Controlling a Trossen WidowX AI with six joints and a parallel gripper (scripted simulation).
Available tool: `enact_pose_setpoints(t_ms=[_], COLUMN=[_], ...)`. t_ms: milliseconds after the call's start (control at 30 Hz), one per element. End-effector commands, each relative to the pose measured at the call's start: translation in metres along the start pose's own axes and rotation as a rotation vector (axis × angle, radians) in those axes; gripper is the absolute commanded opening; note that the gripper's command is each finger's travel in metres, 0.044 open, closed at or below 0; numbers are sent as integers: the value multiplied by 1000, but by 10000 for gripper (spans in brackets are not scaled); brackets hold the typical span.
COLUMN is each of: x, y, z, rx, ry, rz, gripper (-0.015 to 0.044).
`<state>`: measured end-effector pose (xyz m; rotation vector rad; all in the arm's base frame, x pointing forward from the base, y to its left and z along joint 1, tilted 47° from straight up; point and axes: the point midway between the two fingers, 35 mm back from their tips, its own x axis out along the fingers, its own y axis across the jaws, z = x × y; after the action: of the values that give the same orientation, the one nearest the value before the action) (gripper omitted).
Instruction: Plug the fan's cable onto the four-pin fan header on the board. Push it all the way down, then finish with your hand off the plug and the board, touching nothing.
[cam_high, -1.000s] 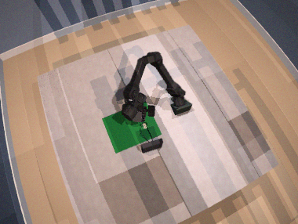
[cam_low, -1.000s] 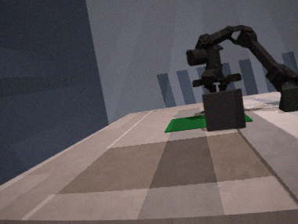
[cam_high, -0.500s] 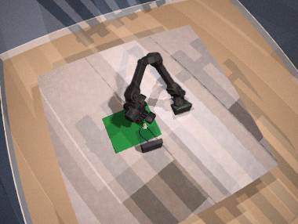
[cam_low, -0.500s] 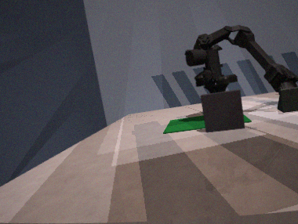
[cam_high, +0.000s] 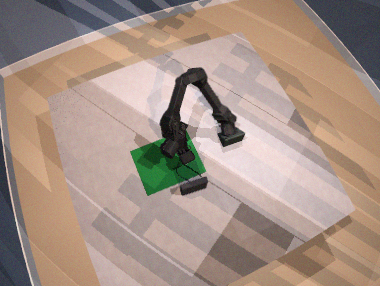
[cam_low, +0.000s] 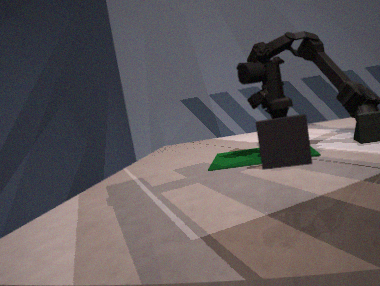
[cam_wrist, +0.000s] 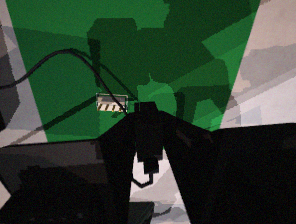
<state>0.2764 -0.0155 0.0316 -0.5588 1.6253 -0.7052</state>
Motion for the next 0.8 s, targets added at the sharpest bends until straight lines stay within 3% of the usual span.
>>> enact_pose_setpoints(t_ms=[0,767], x=[-1,-1], y=[5,21], z=[-1,-4], rx=[130,926], ry=[-3,0], rz=[4,5], gripper=[0,0])
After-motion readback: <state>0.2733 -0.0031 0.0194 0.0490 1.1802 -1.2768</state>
